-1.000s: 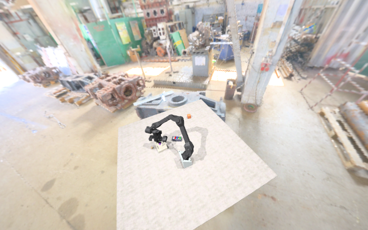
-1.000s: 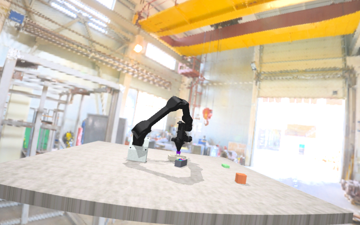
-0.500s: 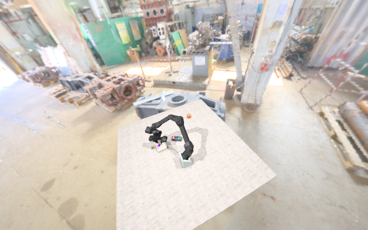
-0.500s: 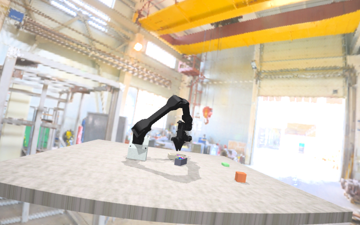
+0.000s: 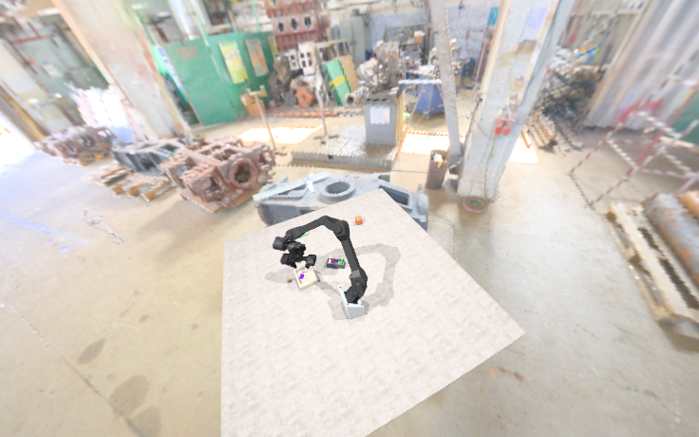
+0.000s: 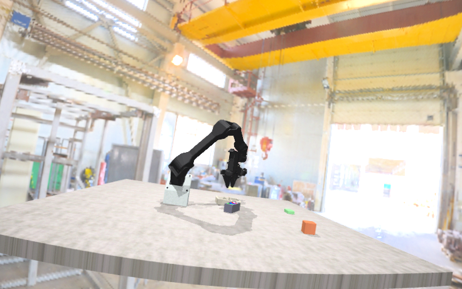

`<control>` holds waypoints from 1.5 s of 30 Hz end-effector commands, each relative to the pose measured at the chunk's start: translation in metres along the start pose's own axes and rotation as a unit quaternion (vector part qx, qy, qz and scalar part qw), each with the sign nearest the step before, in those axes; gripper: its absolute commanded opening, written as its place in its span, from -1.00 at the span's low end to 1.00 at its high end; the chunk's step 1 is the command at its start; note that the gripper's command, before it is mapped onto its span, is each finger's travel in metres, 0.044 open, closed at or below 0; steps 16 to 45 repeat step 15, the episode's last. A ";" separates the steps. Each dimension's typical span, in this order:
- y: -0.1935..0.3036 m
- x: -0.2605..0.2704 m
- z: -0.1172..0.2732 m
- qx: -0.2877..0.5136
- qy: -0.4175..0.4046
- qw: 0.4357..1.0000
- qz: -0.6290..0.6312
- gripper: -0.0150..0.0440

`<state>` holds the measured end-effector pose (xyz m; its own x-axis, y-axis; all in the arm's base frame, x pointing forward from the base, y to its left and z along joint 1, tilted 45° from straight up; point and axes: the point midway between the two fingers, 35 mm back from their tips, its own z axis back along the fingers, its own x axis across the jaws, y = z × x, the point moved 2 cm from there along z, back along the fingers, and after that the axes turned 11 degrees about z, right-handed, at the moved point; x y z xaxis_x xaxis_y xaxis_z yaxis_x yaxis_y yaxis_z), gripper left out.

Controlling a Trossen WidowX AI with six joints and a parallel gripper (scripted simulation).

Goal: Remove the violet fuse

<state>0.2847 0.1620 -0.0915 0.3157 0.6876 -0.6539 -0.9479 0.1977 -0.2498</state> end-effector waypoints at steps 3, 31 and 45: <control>0.000 0.000 0.000 0.000 0.000 1.000 0.000 0.63; 0.000 0.000 0.000 0.000 0.000 1.000 0.000 0.63; 0.000 0.000 0.000 0.000 0.000 1.000 0.000 0.63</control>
